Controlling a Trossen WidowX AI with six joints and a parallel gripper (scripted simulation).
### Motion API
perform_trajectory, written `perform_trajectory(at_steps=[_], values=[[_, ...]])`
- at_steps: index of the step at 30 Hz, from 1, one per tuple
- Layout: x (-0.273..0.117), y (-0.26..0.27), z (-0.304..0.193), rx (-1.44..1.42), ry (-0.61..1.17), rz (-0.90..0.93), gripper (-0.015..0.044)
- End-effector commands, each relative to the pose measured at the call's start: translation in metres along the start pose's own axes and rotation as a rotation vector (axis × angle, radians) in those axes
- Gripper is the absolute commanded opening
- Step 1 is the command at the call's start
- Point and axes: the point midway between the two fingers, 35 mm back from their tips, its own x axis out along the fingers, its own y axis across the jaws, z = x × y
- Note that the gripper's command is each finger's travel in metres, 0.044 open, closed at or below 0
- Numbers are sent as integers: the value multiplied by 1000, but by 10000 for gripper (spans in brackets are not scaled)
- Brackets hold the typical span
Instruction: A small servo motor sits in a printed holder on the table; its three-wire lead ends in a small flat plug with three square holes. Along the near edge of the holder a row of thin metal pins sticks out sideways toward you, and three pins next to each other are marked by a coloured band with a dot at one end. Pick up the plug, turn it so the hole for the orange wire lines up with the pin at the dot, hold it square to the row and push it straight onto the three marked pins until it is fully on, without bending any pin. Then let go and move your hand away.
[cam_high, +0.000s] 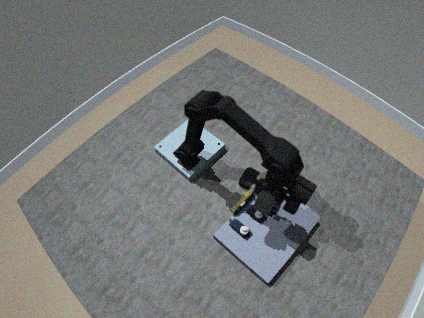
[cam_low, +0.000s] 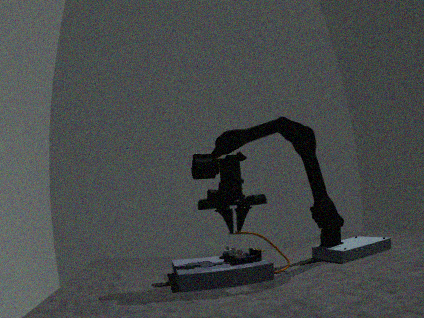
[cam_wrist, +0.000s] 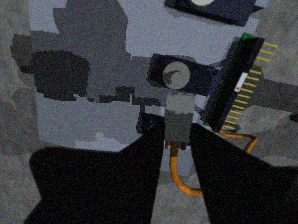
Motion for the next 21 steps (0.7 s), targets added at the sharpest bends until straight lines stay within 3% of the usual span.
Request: perform_trajectory(at_steps=[1,21], values=[[0,-13,2,-117,3,0,0],[5,-82,8,-752,4,-5,0]])
